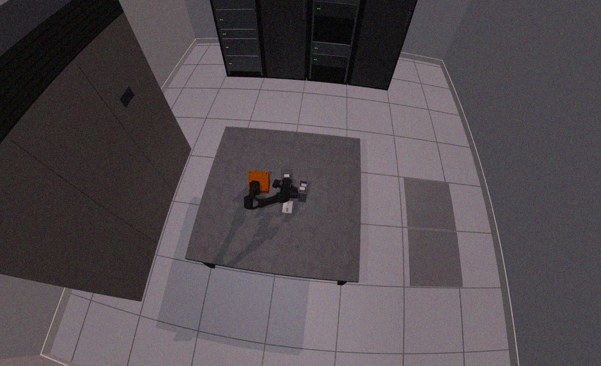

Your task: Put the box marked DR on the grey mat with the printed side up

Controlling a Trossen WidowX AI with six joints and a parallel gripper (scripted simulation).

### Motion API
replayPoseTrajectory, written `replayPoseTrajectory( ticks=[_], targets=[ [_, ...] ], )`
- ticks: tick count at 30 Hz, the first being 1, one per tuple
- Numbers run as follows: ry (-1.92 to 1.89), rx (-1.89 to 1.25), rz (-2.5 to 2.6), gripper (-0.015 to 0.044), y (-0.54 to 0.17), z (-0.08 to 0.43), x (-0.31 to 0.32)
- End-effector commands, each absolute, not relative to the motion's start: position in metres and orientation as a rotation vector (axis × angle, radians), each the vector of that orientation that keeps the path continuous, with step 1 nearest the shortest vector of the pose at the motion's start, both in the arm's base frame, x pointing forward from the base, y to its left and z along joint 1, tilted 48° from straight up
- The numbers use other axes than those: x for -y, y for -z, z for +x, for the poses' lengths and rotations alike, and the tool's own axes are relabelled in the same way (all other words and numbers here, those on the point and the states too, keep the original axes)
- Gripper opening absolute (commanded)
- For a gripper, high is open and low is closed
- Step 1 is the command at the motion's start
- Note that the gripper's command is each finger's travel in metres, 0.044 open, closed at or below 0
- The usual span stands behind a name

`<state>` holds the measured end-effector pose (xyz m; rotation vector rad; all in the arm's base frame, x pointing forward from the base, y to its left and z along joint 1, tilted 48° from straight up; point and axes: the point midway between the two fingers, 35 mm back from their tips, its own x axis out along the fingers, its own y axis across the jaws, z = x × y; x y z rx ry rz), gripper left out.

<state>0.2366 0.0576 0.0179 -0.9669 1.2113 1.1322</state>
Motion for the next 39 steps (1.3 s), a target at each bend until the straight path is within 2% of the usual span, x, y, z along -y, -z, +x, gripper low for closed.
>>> replayPoseTrajectory(
  ticks=[1,39],
  targets=[
    [-1.125,-1.201,-0.965,0.0440,-0.025,0.238,-0.063],
    [-1.129,-1.200,-0.962,0.0440,-0.062,0.231,-0.104]
  ],
)
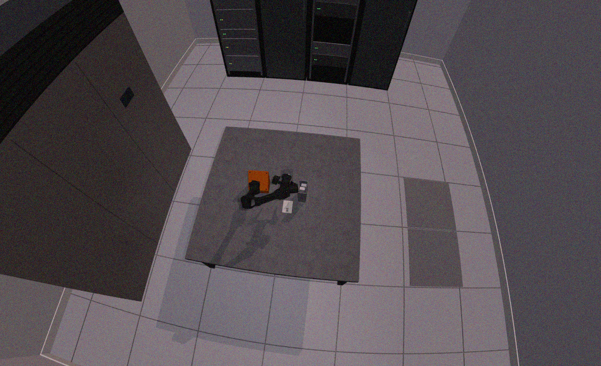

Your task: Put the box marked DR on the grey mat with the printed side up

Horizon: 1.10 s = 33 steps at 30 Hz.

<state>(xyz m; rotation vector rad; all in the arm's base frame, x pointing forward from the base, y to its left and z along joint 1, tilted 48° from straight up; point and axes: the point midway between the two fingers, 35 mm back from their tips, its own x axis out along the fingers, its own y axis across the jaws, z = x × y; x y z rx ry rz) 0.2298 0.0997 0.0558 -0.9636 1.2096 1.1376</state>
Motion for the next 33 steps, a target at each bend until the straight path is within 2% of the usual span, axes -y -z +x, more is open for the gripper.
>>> replayPoseTrajectory(
  ticks=[1,11,25,33],
  targets=[
    [-1.129,-1.200,-0.962,0.0440,-0.064,0.230,-0.105],
    [-1.139,-1.207,-0.963,0.0440,-0.063,0.228,-0.111],
    [-1.140,-1.207,-0.964,0.0440,-0.044,0.225,-0.154],
    [-1.102,-1.292,-1.127,0.0440,-0.046,0.226,-0.160]
  ],
)
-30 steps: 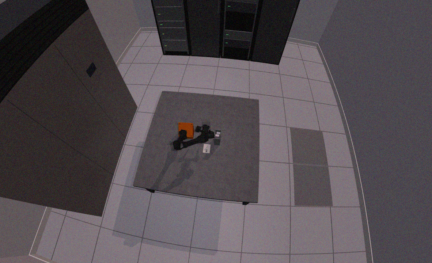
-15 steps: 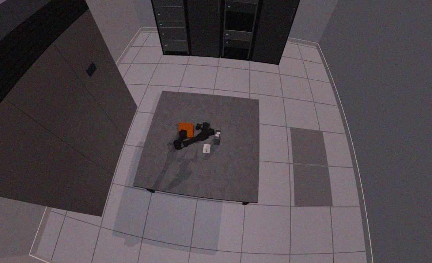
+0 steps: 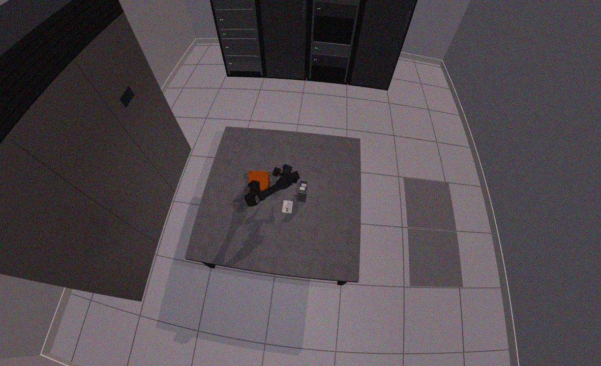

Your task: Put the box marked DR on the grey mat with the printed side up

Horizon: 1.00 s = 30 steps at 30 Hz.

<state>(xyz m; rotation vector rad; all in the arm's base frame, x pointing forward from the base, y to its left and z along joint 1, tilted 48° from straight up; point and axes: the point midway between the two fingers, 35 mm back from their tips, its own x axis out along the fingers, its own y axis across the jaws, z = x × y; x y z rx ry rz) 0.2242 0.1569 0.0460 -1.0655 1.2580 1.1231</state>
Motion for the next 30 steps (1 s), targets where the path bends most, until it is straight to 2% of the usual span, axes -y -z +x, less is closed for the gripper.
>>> replayPoseTrajectory(
  ticks=[1,30],
  targets=[
    [-1.096,-1.302,-1.151,0.0440,-0.047,0.226,-0.161],
    [-0.950,-1.603,-1.569,0.0440,-0.038,0.222,-0.173]
  ],
)
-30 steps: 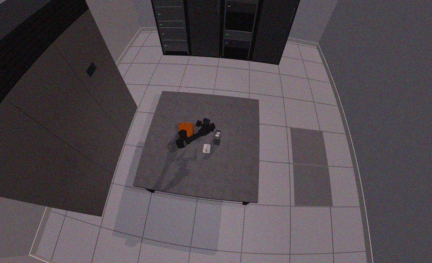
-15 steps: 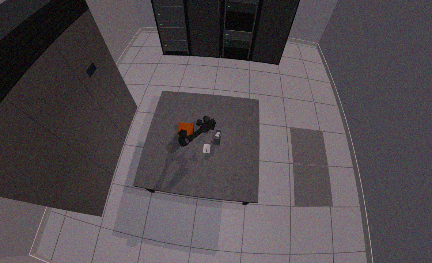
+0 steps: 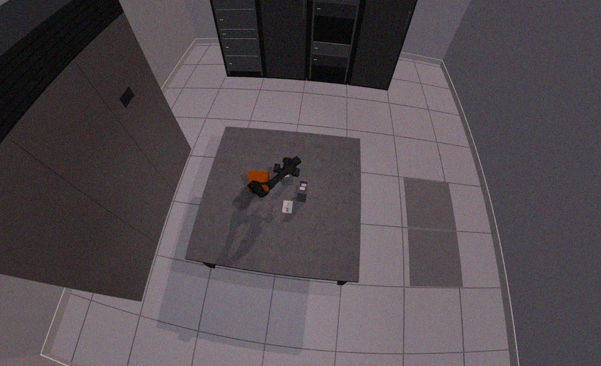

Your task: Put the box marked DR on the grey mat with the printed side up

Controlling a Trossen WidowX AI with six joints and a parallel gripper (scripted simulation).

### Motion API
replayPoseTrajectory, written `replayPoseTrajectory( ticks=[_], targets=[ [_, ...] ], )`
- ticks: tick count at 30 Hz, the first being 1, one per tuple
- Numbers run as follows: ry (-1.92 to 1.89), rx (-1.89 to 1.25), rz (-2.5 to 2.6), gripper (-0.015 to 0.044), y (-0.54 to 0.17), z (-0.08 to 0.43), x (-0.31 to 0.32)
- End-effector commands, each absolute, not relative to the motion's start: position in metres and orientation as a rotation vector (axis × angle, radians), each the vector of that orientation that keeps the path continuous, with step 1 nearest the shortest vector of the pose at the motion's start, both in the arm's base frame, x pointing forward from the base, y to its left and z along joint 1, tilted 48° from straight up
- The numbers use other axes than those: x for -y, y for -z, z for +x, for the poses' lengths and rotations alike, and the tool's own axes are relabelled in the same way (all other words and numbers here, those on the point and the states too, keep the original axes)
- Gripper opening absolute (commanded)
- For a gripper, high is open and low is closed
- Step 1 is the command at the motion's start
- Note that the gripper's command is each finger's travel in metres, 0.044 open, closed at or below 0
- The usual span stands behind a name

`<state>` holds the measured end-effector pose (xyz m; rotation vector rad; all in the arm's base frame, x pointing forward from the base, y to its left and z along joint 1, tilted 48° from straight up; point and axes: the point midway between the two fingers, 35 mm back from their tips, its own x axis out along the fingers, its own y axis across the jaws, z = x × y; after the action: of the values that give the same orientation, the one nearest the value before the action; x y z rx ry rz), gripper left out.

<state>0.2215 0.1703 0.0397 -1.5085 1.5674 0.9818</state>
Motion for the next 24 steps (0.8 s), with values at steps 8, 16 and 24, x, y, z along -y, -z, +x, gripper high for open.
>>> replayPoseTrajectory(
  ticks=[8,16,24],
  targets=[
    [-0.879,-1.671,-1.740,0.0440,-0.036,0.223,-0.179],
    [-0.824,-1.702,-1.865,0.0440,-0.035,0.223,-0.185],
    [-0.668,-1.690,-2.045,0.0440,-0.029,0.217,-0.186]
  ],
)
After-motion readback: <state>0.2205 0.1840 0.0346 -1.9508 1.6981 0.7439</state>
